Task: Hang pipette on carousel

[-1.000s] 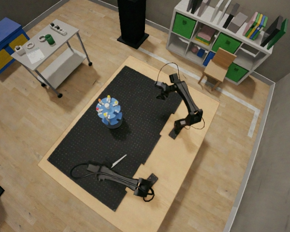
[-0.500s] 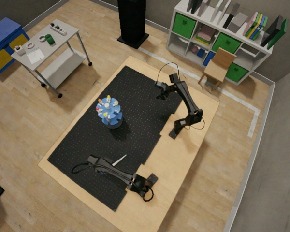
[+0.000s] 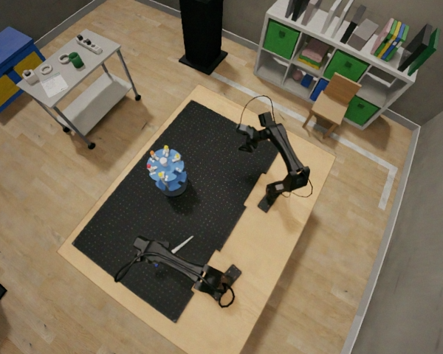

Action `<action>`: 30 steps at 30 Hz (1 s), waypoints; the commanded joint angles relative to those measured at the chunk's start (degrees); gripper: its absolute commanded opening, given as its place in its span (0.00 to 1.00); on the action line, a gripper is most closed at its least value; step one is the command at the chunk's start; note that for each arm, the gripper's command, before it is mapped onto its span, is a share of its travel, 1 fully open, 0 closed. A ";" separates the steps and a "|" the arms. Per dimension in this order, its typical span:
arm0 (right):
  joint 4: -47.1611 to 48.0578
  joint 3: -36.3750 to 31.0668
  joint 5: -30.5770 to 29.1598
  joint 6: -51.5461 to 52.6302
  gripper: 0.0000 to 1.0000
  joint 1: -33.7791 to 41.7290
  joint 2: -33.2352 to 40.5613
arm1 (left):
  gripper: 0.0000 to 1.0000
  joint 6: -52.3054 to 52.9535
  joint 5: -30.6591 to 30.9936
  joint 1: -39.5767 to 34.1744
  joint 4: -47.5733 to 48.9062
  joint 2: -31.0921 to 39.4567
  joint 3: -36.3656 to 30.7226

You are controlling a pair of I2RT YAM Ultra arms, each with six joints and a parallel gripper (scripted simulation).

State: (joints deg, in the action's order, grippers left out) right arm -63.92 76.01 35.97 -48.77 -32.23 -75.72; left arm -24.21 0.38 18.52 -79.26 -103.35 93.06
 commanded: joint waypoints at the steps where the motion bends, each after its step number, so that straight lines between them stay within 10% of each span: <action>1: 0.73 0.85 1.15 -0.31 1.00 -0.52 0.24 | 0.54 -7.82 -0.65 0.40 -1.06 0.41 1.40; 18: 0.73 0.85 1.15 -0.31 1.00 -0.52 0.24 | 0.54 -38.81 -0.44 0.53 -0.99 0.47 1.31; 30: 0.73 0.85 1.15 -0.31 1.00 -0.52 0.24 | 0.54 -40.29 -0.85 0.26 4.21 0.77 -4.97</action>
State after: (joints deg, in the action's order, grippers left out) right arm -63.92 76.01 35.97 -48.77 -32.23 -75.72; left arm -63.18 0.38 18.52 -77.60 -103.35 89.58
